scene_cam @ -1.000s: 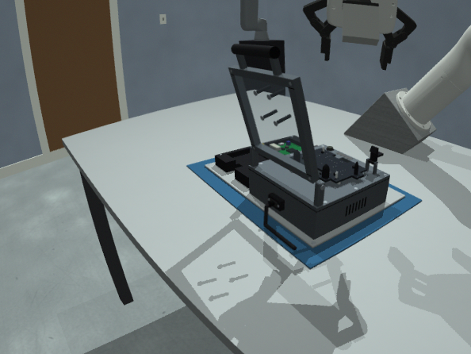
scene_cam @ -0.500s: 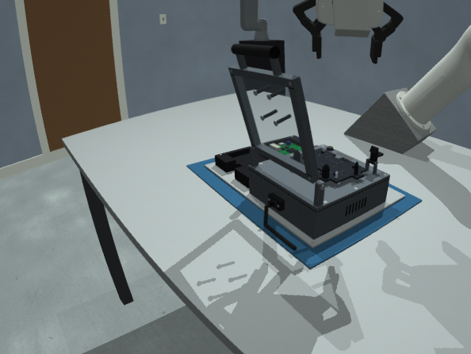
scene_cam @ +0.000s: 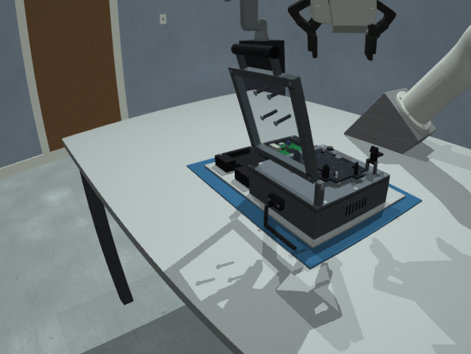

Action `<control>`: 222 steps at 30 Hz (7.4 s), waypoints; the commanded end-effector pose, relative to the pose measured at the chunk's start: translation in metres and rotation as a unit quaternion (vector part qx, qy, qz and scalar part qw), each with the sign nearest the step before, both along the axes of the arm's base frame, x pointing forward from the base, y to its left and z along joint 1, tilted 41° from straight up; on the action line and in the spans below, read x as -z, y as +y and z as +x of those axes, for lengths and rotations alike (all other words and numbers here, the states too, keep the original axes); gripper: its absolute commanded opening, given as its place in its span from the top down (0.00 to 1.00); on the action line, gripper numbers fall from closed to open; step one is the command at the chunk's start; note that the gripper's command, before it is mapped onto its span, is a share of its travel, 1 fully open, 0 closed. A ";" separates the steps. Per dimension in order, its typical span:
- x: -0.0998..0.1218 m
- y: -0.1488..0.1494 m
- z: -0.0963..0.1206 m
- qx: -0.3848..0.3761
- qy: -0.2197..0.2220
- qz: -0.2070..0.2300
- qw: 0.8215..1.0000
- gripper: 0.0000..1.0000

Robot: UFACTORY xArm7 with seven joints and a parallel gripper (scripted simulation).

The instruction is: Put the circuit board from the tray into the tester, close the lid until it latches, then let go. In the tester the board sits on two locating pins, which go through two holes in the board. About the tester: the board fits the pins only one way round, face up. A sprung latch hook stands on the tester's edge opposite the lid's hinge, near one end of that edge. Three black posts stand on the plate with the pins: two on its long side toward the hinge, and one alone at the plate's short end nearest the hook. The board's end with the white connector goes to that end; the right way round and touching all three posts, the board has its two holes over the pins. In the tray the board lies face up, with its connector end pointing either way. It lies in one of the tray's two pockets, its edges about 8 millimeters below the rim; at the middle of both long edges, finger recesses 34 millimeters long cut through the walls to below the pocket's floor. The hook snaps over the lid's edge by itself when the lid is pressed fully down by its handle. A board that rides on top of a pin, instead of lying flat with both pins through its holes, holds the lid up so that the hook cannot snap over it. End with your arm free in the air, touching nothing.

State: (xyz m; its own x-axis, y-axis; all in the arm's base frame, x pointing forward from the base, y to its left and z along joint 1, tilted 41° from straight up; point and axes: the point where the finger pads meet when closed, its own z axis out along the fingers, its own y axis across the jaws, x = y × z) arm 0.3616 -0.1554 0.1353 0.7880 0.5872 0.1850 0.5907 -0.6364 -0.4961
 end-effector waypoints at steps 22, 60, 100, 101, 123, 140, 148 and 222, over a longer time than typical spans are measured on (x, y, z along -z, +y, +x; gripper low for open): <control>0.020 -0.039 -0.017 -0.044 -0.060 0.052 0.996 0.00; 0.037 -0.073 -0.035 -0.087 -0.129 0.085 0.984 0.00; 0.055 -0.115 -0.061 -0.142 -0.220 0.101 0.960 0.00; 0.055 -0.115 -0.061 -0.142 -0.220 0.101 0.960 0.00; 0.061 -0.129 -0.071 -0.163 -0.252 0.100 0.949 0.00; 0.063 -0.135 -0.075 -0.171 -0.264 0.099 0.944 0.00; 0.065 -0.140 -0.078 -0.178 -0.274 0.098 0.940 0.00; 0.069 -0.151 -0.087 -0.196 -0.299 0.093 0.929 0.00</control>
State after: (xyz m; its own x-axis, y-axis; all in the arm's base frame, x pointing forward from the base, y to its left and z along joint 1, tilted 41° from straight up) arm 0.2751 -0.3044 0.0657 0.2435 0.7198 0.6501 0.9650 -0.2473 -0.0875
